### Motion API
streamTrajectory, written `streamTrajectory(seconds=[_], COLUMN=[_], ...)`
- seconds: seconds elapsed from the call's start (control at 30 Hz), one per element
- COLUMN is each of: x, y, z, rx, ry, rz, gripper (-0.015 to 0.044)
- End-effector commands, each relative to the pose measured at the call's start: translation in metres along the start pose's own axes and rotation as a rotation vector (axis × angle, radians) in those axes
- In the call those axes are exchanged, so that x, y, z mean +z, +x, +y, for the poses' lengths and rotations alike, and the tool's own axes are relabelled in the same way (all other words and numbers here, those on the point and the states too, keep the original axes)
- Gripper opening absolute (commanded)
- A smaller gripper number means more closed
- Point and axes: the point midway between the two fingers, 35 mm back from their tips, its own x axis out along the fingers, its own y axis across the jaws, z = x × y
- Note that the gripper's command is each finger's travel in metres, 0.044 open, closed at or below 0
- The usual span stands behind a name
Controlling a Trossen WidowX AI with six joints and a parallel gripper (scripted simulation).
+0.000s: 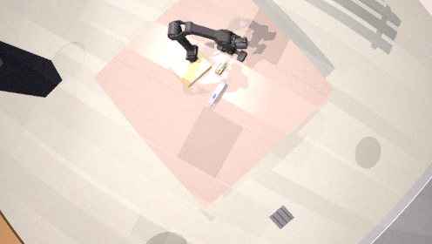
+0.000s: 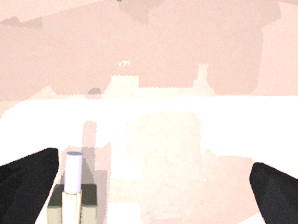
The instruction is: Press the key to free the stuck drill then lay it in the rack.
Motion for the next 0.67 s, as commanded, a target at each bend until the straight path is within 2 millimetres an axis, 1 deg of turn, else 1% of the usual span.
streamTrajectory(seconds=[0.0, 0.03, 0.13, 0.27, 0.37, 0.47, 0.63], x=[0.016, 0.018, 0.036, 0.059, 0.079, 0.098, 0.122], y=[-0.022, -0.028, -0.047, -0.079, -0.114, -0.152, -0.221], z=[-0.02, -0.025, -0.04, -0.057, -0.07, -0.078, -0.081], rx=[-0.126, -0.154, -0.235, -0.341, -0.44, -0.536, -0.694], ry=[0.04, 0.054, 0.044, 0.021, -0.008, -0.044, -0.116], rz=[-0.088, -0.103, -0.196, -0.325, -0.446, -0.567, -0.761], gripper=[0.044, 0.044, 0.044, 0.044, 0.044, 0.044, 0.044])
